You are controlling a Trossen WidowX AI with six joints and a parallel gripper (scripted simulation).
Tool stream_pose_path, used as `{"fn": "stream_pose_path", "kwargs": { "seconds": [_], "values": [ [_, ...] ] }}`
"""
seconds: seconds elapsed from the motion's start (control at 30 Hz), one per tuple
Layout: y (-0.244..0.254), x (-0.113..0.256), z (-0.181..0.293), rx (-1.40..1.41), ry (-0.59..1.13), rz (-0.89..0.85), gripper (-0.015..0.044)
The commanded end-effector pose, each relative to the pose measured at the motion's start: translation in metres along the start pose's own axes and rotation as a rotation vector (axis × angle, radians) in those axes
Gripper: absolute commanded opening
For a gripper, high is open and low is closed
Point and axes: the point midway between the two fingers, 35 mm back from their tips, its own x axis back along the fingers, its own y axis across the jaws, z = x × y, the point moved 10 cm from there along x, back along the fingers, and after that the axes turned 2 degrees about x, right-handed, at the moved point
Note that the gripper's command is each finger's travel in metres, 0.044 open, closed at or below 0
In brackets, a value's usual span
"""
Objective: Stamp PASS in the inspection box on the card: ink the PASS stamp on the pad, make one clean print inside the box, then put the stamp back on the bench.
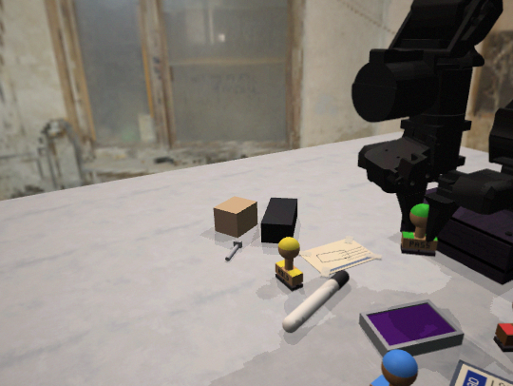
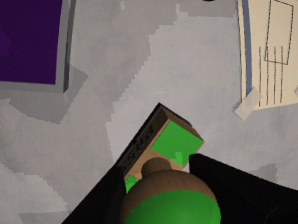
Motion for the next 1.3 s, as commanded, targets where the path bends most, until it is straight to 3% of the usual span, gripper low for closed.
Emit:
{"fn": "stream_pose_path", "kwargs": {
  "seconds": [0.0, 0.9, 1.27],
  "values": [
    [0.0, 0.003, -0.001, 0.001, -0.003, 0.0, 0.0],
    [0.0, 0.016, 0.0, 0.001, -0.003, 0.0, 0.0],
    [0.029, 0.021, -0.043, 0.001, -0.007, -0.003, 0.0]
  ]
}}
